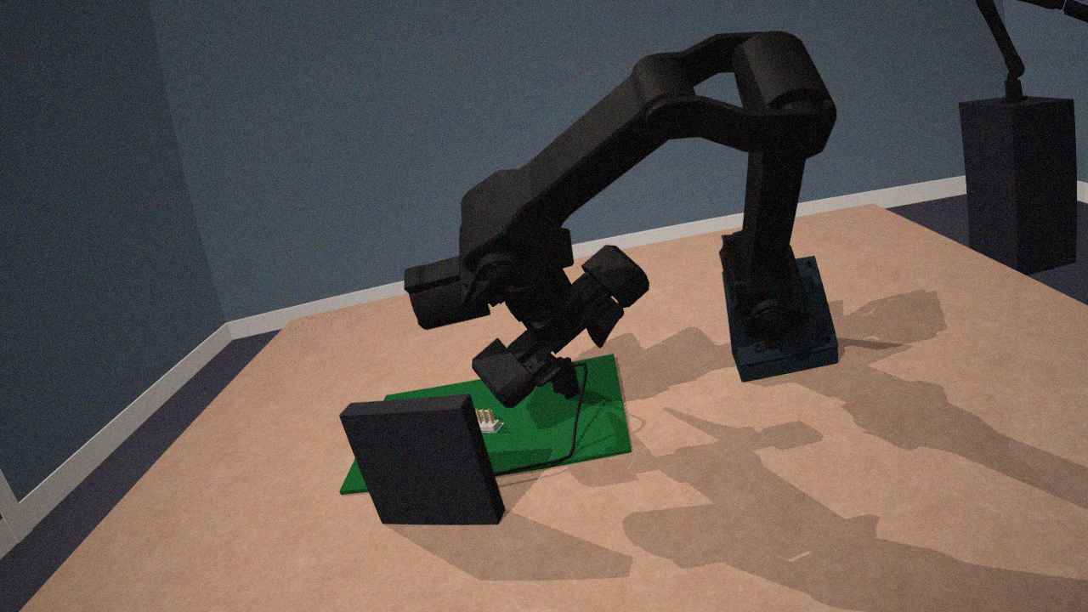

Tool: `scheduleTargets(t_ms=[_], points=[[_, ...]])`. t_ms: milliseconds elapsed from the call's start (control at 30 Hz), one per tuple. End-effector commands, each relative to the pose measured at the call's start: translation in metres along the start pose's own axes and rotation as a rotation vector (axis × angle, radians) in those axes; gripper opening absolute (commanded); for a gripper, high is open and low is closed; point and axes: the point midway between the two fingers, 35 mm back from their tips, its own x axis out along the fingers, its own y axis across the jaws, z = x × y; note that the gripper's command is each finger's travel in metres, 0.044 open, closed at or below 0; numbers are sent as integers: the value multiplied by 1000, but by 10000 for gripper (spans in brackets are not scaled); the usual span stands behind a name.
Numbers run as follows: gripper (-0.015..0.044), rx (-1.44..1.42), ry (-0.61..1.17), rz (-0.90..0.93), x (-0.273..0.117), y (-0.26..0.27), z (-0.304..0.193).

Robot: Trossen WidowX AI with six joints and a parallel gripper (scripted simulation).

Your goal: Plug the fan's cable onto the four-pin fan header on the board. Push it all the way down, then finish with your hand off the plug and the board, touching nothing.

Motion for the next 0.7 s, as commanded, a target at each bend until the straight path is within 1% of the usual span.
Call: scheduleTargets(t_ms=[0, 333, 667], points=[[205, -27, 108, 26, -2, 2, 3], [205, -63, 322, 151, -8, 7, 9], [205, -78, 484, 346, -21, 13, 23]])
